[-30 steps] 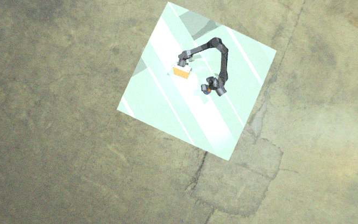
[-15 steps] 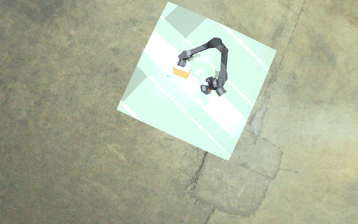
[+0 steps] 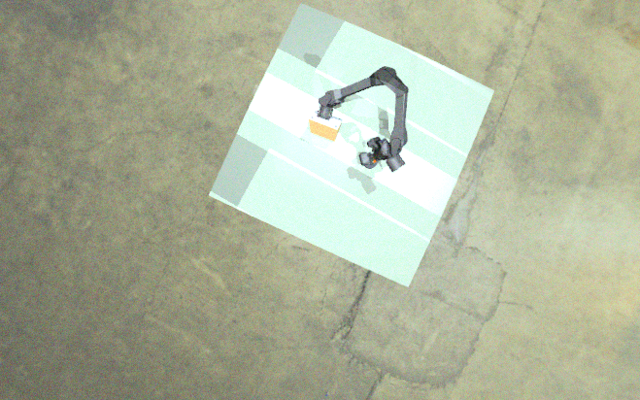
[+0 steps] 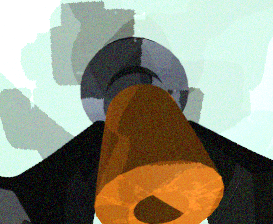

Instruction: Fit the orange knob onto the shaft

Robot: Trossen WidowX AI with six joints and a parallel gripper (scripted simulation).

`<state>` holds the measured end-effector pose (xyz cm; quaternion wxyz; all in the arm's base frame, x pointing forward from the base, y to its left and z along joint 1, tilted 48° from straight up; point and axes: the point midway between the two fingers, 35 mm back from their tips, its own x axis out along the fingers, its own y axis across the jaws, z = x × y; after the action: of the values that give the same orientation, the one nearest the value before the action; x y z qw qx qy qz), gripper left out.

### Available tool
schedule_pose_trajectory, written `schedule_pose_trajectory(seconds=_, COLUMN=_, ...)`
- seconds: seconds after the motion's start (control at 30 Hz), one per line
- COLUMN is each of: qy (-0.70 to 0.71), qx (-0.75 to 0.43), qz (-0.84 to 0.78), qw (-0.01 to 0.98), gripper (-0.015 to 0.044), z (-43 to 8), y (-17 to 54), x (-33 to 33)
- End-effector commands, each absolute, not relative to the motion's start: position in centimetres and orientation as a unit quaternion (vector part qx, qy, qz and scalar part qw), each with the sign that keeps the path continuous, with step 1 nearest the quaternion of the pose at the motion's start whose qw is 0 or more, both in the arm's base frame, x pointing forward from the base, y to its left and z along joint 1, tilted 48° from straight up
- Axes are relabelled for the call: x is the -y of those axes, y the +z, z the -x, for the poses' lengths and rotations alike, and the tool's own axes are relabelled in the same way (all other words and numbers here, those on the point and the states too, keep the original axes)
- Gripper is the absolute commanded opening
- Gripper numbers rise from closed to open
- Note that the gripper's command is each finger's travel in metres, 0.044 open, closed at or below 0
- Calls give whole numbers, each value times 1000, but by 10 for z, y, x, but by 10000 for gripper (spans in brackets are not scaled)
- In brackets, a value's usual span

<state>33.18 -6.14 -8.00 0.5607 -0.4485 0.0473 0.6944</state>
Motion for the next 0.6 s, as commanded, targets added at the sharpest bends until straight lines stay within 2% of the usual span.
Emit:
schedule_pose_trajectory(seconds=0.0, qy=694, qx=-7, qz=482, qw=535, gripper=0, z=-333, y=-78, x=64)
schedule_pose_trajectory(seconds=0.57, qy=694, qx=-3, qz=484, qw=533, gripper=0, z=-332, y=-82, x=60)
